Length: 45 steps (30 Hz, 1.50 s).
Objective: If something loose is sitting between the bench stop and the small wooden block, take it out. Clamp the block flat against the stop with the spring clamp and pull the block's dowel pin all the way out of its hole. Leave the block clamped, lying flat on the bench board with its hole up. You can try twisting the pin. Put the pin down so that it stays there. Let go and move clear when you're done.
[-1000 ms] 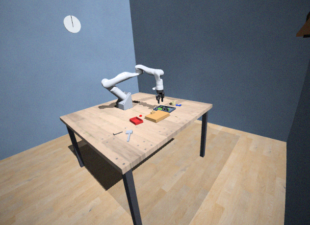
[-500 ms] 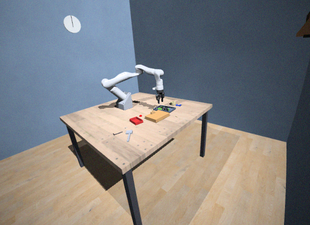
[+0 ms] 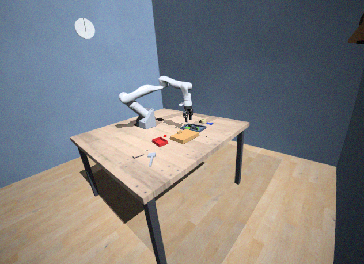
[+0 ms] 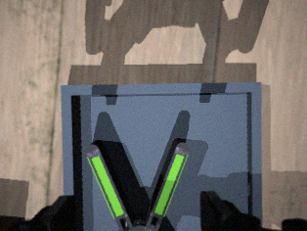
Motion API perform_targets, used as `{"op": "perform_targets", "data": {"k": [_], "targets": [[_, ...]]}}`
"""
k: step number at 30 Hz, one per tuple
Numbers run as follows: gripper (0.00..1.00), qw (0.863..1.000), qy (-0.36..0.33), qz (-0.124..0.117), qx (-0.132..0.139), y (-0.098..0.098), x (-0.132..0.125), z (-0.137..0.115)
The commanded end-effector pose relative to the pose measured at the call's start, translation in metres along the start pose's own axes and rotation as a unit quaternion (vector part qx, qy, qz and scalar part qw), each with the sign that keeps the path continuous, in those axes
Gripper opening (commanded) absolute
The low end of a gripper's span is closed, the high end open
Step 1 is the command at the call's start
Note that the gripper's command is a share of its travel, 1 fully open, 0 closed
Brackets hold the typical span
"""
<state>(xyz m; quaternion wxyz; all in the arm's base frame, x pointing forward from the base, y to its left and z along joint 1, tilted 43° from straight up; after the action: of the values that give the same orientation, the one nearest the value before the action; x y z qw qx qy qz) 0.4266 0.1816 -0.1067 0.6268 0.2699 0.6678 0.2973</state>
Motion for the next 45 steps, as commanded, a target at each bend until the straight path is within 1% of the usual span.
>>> {"op": "perform_targets", "data": {"k": [1, 29, 45], "targets": [[0.75, 1.0, 0.0, 0.001, -0.001, 0.0, 0.0, 0.0], [0.75, 1.0, 0.0, 0.001, -0.001, -0.027, 0.001, 0.001], [0.75, 1.0, 0.0, 0.001, -0.001, -0.031, 0.001, 0.001]]}}
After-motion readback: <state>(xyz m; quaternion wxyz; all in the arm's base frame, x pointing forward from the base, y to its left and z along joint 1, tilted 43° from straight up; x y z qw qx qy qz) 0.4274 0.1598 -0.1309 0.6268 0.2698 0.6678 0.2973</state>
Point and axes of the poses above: the point where the finger pads meet when closed, its own y axis back along the fingers, its own x axis across the jaws, z = x × y, the point moved 8 cm from there along y, back along the fingers, and after that the axes turned 5 degrees about -y, right-handed, at the moved point
